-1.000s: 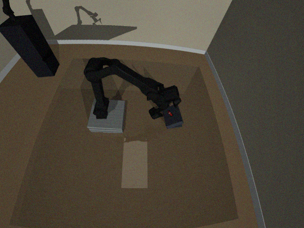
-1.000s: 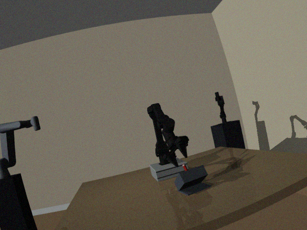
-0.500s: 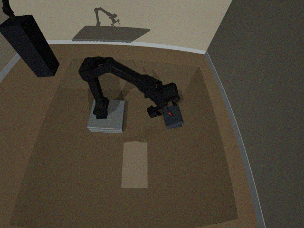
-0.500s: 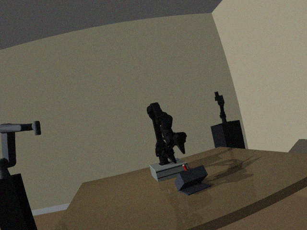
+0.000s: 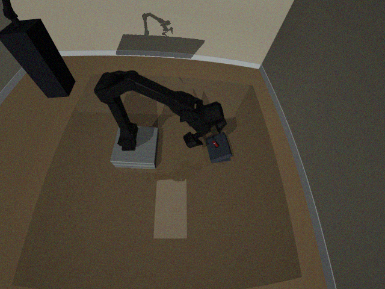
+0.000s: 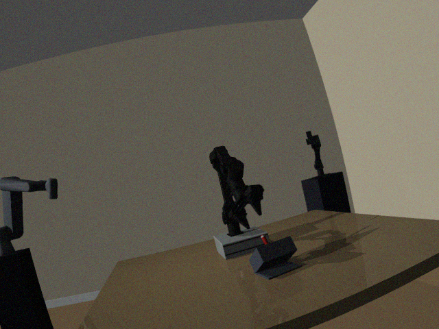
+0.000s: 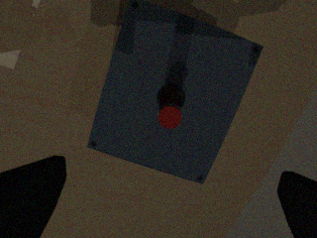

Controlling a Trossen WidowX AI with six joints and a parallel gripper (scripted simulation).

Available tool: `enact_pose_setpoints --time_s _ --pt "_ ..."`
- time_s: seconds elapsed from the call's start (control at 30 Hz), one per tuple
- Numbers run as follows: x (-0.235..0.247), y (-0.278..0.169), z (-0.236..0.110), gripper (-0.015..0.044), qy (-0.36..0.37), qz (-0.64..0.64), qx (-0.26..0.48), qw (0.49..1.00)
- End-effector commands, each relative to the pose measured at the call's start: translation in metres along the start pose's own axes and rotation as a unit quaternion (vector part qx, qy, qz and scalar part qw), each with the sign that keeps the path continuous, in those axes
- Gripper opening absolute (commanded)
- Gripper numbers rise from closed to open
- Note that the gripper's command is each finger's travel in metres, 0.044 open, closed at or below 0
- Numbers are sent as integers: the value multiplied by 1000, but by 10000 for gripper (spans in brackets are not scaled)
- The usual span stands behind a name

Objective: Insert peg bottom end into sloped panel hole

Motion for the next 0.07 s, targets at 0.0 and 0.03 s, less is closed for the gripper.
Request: enact_pose_setpoints --time_s 0.0,0.03 --pt "-1 0 -7 440 -3 -3 -2 1000" --pt "-1 0 -9 440 -3 -3 -2 1000"
Point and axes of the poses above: the point midway between the two fingers, 35 mm back from their tips, its own z axis out along the fingers, its own x axis across the jaws, y = z × x, the point moved 1 cm from there along -z, back along the fingers, and after that the axes turned 2 degrees about -z, right-handed, at the moved point
